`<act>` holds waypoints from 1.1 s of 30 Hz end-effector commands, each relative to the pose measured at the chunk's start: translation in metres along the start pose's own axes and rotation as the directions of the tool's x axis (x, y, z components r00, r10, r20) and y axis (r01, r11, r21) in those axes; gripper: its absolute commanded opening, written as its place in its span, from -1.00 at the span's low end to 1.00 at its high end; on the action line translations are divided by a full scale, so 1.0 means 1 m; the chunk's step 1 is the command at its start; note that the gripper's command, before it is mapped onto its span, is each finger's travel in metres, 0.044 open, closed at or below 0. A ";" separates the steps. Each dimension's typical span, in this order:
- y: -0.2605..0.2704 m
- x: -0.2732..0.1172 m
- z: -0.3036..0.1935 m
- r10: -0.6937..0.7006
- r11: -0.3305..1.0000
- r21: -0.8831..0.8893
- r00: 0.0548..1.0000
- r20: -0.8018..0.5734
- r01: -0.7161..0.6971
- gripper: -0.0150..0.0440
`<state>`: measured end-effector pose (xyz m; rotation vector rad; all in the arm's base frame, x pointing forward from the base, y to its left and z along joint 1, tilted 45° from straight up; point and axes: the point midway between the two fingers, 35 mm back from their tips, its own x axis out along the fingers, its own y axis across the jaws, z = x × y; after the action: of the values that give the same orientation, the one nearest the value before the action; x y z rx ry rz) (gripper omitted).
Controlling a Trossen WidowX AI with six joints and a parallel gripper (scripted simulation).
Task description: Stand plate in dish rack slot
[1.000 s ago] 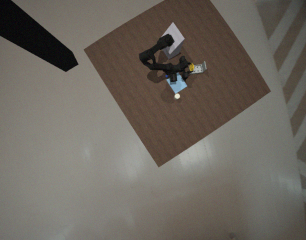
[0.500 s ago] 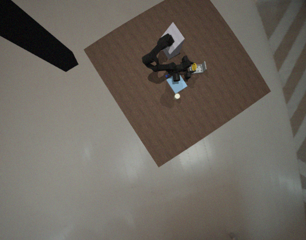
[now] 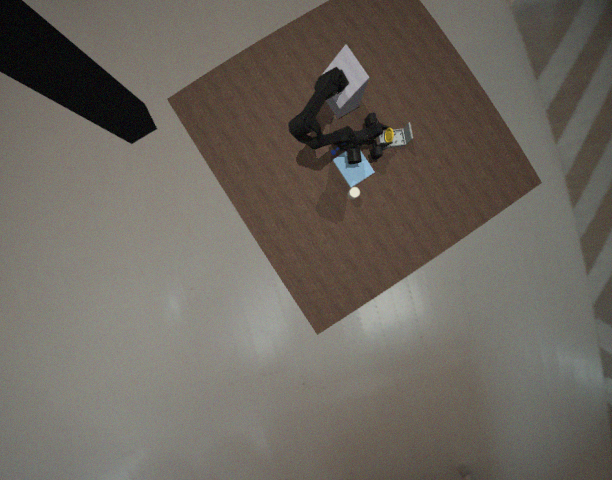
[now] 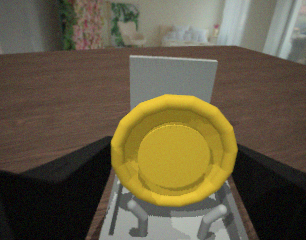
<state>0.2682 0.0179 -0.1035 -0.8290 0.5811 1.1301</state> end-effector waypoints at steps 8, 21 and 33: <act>0.000 0.000 0.001 0.000 1.000 -0.002 1.000 0.001 0.000 -0.49; -0.001 0.000 0.001 -0.001 1.000 -0.005 1.000 0.001 0.001 0.40; -0.001 0.000 0.001 -0.001 1.000 -0.005 1.000 0.001 0.001 0.86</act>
<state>0.2686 0.0188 -0.1025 -0.8331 0.5771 1.1316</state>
